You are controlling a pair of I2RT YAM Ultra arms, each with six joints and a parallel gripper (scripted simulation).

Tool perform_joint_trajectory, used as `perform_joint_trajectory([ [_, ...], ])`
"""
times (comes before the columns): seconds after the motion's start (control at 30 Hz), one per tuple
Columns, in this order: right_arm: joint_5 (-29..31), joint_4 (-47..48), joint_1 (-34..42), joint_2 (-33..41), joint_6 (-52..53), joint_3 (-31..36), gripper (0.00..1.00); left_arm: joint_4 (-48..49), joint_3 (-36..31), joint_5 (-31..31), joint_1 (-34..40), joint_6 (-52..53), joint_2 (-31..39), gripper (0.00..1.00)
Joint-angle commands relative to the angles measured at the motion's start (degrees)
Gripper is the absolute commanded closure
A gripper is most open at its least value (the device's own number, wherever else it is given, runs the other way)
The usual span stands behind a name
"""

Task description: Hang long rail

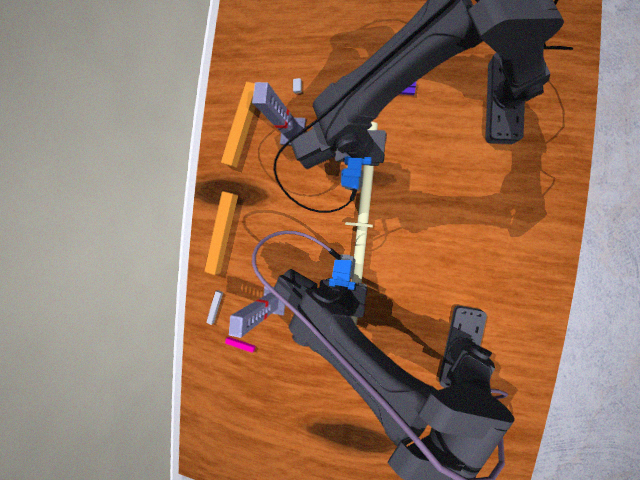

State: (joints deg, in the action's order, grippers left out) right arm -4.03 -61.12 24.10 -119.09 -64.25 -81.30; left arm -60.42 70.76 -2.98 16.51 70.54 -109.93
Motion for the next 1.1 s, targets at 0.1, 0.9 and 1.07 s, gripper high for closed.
perform_joint_trajectory([
  [0.1, -0.98, -0.03, 0.01, -0.28, -0.30, 0.11, 0.69, 0.00, -0.49, -1.01, 0.46, -0.50, 0.52, 0.52],
  [0.9, -0.46, -0.02, -0.15, 0.24, -0.25, -0.18, 0.81, 0.02, 0.13, -0.53, 0.15, -0.15, 0.53, 0.63],
  [1.07, -0.46, -0.02, -0.15, 0.24, -0.25, -0.18, 0.81, -0.02, 0.25, -0.50, -0.04, 0.05, 0.28, 0.70],
])
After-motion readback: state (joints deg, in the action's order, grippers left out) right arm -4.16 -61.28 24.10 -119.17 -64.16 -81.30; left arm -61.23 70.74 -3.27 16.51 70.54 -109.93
